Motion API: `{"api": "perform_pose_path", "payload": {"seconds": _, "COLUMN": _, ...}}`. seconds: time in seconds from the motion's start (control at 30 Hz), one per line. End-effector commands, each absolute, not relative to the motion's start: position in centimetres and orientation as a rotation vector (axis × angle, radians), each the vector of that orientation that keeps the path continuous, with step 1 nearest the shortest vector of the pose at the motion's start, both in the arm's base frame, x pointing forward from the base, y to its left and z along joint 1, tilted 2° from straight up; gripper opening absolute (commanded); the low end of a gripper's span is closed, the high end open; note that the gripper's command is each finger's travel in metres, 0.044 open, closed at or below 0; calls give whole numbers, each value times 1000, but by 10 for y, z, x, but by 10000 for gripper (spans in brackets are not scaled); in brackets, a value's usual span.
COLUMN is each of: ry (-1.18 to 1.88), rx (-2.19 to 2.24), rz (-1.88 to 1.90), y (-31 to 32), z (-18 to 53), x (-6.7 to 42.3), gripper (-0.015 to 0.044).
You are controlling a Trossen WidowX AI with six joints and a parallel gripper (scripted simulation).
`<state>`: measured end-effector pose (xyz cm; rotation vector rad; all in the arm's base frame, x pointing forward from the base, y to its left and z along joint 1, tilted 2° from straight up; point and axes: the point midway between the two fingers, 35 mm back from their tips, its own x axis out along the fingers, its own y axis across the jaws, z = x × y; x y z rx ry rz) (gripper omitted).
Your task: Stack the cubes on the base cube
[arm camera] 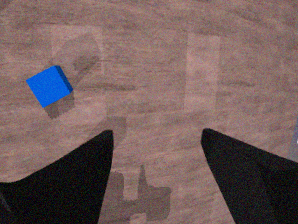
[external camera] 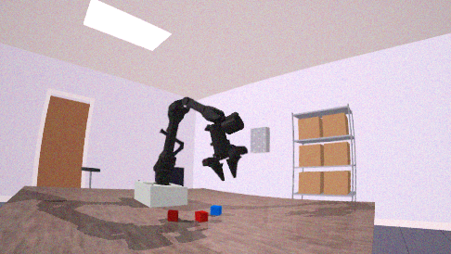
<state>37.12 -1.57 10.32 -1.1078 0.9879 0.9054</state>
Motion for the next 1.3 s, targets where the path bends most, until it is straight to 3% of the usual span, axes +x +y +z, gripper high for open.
{"api": "perform_pose_path", "payload": {"seconds": 0.0, "ry": 1087, "rx": -1088, "rz": 934, "y": -41, "z": 91, "x": 357, "gripper": 265}}
{"api": "perform_pose_path", "payload": {"seconds": 0.3, "ry": 1271, "rx": -1008, "rz": 1008, "y": -90, "z": 73, "x": 320, "gripper": 265}}
{"api": "perform_pose_path", "payload": {"seconds": 0.67, "ry": 1274, "rx": -1006, "rz": 1010, "y": -89, "z": 12, "x": 321, "gripper": 265}}
{"api": "perform_pose_path", "payload": {"seconds": 1.27, "ry": 1274, "rx": -1005, "rz": 1010, "y": -88, "z": -14, "x": 322, "gripper": 265}}
